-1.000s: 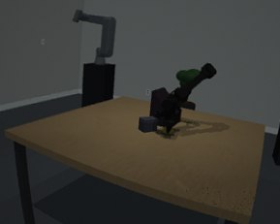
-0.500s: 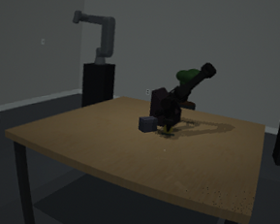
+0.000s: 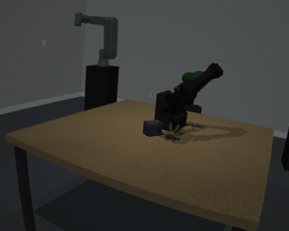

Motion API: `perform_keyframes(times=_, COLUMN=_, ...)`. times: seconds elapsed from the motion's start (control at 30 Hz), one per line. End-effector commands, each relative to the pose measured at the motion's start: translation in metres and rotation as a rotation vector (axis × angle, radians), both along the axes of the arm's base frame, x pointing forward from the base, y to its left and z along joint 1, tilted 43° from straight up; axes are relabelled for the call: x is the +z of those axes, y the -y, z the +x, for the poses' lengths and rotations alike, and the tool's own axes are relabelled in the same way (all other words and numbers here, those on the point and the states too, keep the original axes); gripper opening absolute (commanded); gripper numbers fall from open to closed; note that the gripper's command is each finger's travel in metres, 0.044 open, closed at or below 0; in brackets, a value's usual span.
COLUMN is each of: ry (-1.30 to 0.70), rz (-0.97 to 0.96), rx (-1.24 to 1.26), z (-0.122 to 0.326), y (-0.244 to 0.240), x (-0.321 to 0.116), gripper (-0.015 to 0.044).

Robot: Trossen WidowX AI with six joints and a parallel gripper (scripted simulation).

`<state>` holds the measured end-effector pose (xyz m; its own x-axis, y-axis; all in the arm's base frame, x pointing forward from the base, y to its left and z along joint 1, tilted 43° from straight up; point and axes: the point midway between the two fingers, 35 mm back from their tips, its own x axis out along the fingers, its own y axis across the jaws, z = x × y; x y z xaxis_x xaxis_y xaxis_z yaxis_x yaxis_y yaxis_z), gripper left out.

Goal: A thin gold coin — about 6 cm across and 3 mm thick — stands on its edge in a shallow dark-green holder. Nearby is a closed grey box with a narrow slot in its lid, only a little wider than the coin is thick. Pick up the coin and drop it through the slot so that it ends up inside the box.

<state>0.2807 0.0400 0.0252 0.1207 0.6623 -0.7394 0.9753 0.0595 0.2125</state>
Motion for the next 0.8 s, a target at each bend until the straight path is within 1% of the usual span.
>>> perform_keyframes(times=0.0, ry=0.007, rz=-0.005, rx=0.004, z=0.000, y=0.006, x=0.008, gripper=0.0000)
perform_keyframes(times=0.6, ry=0.007, rz=0.000, rx=0.004, z=-0.009, y=0.031, x=0.039, gripper=0.0000)
perform_keyframes(times=0.77, ry=0.083, rz=-0.014, rx=0.089, z=-0.010, y=0.030, x=0.039, gripper=0.0000)
